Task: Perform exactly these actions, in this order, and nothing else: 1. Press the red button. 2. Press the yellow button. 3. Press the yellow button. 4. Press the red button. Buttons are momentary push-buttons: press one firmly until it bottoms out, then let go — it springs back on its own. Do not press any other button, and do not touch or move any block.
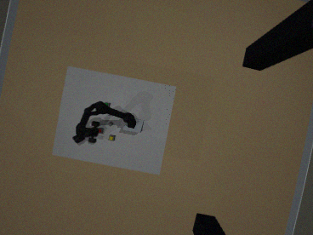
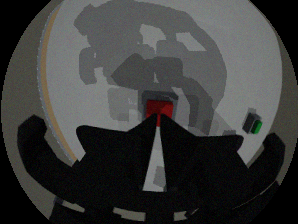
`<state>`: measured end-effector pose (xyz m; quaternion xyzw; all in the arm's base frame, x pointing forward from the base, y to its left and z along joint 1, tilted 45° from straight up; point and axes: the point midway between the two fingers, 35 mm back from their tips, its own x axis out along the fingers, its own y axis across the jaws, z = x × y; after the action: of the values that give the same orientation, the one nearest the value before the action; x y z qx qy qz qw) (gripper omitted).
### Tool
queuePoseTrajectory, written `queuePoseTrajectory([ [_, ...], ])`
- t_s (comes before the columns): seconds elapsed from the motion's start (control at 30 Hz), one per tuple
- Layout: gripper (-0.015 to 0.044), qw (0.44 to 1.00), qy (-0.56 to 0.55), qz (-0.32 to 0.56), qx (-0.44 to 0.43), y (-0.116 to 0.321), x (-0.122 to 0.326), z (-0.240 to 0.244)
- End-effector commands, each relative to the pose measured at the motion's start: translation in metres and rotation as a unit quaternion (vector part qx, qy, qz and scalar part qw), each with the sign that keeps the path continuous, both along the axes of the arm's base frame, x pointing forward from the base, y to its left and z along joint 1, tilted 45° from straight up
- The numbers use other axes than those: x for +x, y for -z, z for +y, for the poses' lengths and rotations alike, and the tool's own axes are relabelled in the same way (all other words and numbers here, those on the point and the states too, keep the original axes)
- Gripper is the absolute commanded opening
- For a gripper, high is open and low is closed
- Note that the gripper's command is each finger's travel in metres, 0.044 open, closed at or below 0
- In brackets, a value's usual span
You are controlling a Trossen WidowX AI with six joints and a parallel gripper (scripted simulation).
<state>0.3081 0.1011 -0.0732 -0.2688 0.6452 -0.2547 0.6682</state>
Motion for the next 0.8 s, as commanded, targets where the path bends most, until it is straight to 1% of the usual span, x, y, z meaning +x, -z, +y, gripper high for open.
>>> queuePoseTrajectory([
  [0.0,0.0020,1.000,-0.003,0.004,-0.005,0.0072,-0.0018,-0.0075],
  [0.77,0.0020,1.000,-0.003,0.004,-0.006,0.0099,-0.0018,-0.0102],
])
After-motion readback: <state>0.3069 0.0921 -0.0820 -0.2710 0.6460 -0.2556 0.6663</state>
